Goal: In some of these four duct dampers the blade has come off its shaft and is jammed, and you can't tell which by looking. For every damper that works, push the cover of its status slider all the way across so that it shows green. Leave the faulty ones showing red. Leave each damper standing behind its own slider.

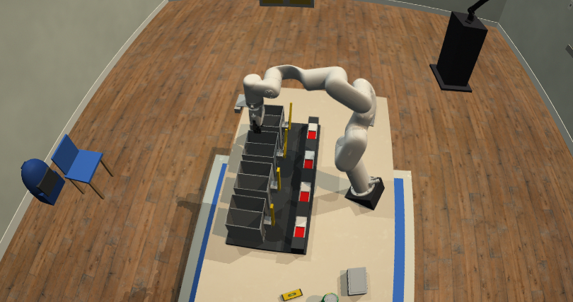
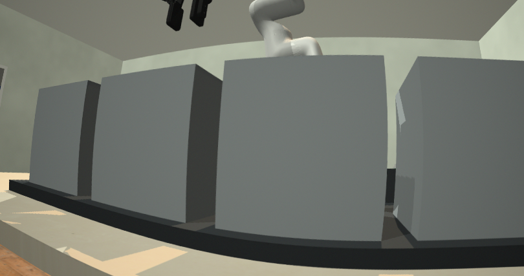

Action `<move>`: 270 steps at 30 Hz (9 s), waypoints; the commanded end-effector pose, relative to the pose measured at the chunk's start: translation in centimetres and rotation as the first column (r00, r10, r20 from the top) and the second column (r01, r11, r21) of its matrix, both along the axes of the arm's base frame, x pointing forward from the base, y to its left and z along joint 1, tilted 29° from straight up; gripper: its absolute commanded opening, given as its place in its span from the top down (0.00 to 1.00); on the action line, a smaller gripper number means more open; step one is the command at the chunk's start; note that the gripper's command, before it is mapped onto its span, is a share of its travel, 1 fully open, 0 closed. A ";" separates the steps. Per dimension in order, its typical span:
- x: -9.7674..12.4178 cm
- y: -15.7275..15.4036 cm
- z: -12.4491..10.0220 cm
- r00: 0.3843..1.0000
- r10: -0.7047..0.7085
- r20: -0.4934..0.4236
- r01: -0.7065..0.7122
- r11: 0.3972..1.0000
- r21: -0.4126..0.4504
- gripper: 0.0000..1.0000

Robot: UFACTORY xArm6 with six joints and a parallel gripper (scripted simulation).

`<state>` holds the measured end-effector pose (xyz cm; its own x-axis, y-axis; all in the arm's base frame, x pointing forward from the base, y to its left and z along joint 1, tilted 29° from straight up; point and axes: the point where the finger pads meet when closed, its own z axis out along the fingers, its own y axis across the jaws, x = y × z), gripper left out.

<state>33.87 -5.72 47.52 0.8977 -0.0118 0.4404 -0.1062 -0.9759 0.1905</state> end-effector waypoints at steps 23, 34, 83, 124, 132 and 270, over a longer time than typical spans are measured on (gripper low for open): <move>1.9 18.2 -3.4 1.000 0.001 0.000 -0.001 1.000 0.001 0.61; 1.9 18.2 -3.4 1.000 0.001 0.001 -0.001 1.000 0.001 0.61; 1.9 18.2 -3.4 1.000 0.001 0.001 -0.001 1.000 0.001 0.61; 1.9 18.2 -3.4 1.000 0.001 0.001 -0.001 1.000 0.001 0.61; -2.5 17.2 -6.5 1.000 0.023 0.001 -0.023 0.999 0.047 0.61; -4.1 15.2 -16.8 0.999 0.049 0.004 -0.049 0.994 0.099 0.81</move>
